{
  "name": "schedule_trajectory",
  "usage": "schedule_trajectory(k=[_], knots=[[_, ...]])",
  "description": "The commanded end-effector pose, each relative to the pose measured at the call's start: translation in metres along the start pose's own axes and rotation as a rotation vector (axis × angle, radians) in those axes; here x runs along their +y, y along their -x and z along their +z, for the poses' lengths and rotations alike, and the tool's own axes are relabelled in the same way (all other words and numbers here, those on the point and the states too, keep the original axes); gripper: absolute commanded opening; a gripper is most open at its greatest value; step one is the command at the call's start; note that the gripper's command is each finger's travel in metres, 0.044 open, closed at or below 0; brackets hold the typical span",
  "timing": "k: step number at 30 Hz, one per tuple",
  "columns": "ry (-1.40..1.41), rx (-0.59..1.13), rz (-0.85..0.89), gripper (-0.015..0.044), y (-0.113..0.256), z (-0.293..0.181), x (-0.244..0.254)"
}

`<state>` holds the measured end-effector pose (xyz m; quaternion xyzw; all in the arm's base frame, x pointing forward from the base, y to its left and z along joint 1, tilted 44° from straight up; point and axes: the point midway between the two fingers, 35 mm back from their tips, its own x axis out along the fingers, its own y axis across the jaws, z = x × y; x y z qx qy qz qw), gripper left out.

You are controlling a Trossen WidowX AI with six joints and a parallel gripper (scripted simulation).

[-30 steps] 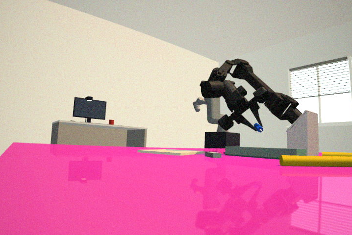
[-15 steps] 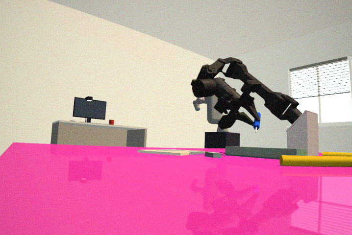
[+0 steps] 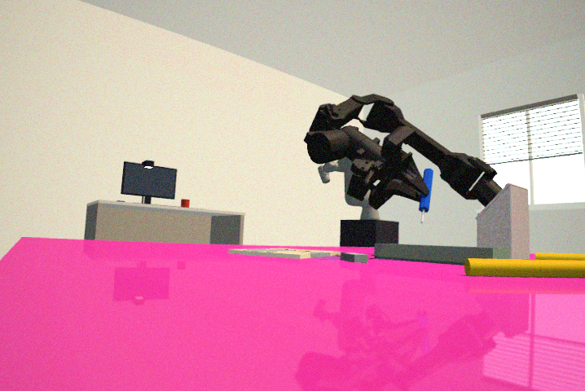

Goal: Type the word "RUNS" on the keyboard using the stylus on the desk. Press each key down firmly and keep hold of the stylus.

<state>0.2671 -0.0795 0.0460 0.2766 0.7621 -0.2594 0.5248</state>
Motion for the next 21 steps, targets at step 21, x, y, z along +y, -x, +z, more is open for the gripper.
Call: schedule_trajectory(k=[21], knots=[[-0.603, 0.169, -0.056, 0.0, 0.002, 0.013, 0.027]])
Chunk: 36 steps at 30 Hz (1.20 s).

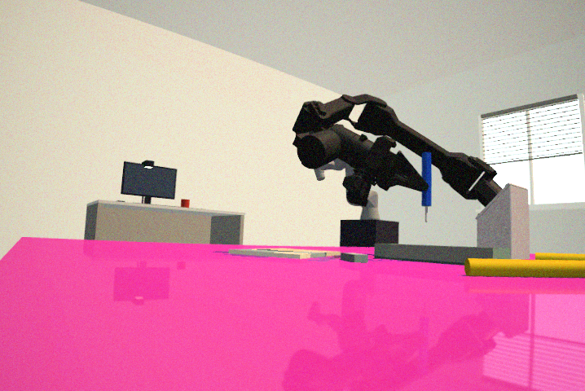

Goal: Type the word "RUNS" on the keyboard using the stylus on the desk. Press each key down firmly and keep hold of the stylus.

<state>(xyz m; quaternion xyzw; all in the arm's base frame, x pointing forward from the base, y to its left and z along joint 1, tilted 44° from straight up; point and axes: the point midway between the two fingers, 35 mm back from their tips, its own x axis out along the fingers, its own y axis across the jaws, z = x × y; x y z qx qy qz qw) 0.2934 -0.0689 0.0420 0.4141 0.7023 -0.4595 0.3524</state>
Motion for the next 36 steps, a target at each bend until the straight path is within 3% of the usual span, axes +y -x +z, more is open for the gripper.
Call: schedule_trajectory(k=[1, 7, 16, 19, 36], knots=[[-0.018, 0.007, 0.001, 0.0, -0.001, 0.003, 0.002], [-0.018, 0.006, 0.0, 0.0, -0.016, 0.029, -0.001], [-0.018, 0.006, 0.0, 0.0, -0.017, 0.03, -0.001], [-0.019, 0.006, 0.0, 0.0079, -0.018, 0.032, 0.0], [-0.019, 0.005, 0.0, 0.0081, -0.02, 0.037, 0.0]])
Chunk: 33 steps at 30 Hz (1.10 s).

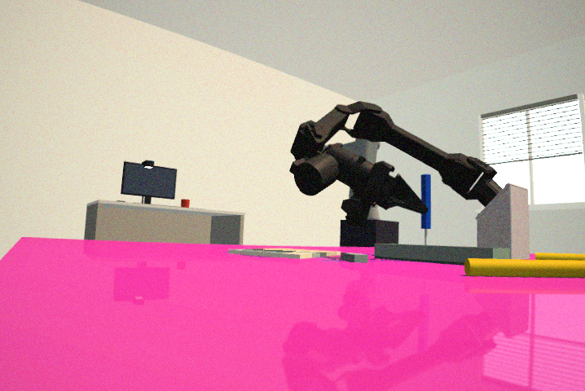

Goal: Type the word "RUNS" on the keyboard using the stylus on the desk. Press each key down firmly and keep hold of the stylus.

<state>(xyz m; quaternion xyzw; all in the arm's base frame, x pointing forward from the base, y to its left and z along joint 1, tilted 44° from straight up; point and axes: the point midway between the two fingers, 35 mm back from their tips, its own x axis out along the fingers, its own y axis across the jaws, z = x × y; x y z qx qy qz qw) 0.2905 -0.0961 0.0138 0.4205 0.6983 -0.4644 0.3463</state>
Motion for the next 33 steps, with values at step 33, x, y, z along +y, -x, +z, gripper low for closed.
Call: schedule_trajectory(k=[33], knots=[[0.001, -0.003, -0.003, 0.0081, -0.0067, 0.0113, -0.0006]])
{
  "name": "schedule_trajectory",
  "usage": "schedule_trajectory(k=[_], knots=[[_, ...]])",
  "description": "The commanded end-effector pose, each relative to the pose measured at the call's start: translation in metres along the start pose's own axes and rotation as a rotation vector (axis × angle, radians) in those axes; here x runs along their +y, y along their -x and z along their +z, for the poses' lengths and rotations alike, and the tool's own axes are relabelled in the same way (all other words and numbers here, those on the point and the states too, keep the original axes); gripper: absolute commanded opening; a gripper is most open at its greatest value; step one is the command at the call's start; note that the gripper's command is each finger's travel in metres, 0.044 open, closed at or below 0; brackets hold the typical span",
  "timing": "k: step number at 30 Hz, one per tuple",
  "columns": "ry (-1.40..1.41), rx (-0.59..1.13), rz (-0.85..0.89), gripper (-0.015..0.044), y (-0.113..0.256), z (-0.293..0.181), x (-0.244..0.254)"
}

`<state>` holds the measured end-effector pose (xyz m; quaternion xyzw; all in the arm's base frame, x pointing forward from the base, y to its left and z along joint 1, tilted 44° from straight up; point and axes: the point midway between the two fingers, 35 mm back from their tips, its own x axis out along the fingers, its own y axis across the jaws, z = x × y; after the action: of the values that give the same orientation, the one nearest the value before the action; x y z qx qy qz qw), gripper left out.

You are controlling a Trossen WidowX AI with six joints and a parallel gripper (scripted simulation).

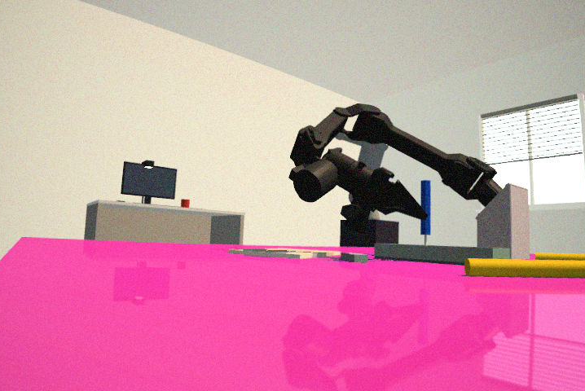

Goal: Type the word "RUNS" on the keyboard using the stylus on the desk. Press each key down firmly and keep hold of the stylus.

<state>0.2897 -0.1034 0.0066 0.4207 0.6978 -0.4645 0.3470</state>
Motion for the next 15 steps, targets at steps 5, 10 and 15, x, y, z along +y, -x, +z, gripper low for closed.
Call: schedule_trajectory(k=[5, 10, 15], knots=[[0.001, -0.002, -0.004, 0.0081, -0.003, 0.0038, -0.0009], [0.001, -0.002, -0.004, 0.0081, -0.004, 0.0056, -0.001], [0.001, -0.002, -0.004, 0.0081, -0.0028, 0.0034, -0.001]])
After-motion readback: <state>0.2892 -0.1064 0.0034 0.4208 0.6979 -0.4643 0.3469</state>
